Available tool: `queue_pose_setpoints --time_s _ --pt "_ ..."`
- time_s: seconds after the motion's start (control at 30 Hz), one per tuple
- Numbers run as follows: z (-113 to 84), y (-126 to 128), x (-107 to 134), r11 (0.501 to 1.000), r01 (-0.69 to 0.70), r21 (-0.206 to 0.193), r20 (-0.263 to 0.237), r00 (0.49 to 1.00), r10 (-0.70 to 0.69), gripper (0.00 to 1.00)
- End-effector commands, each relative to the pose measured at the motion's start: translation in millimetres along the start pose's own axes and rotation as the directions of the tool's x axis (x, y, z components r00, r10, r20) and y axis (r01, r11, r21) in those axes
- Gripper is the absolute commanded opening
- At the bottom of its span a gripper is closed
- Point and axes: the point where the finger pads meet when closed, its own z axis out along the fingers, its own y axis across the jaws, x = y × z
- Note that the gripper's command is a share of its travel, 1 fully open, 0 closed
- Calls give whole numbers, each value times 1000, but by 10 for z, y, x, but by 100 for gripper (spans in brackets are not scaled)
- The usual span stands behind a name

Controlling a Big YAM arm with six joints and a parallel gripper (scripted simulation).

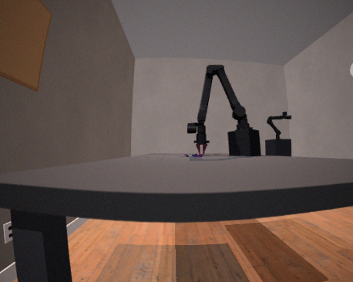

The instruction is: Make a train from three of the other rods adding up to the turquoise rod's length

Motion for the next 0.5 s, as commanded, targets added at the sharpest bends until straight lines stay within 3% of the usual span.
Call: queue_pose_setpoints --time_s 0.0,0.2,0.23,0.47 --pt "38 77 -43 1000 -13 -9 6 1000 13 24" --pt "38 77 -43 1000 -13 -9 6 1000 13 24" --pt "38 77 -43 1000 -13 -9 6 1000 13 5" --pt "38 77 -43 1000 -13 -9 6 1000 13 5"
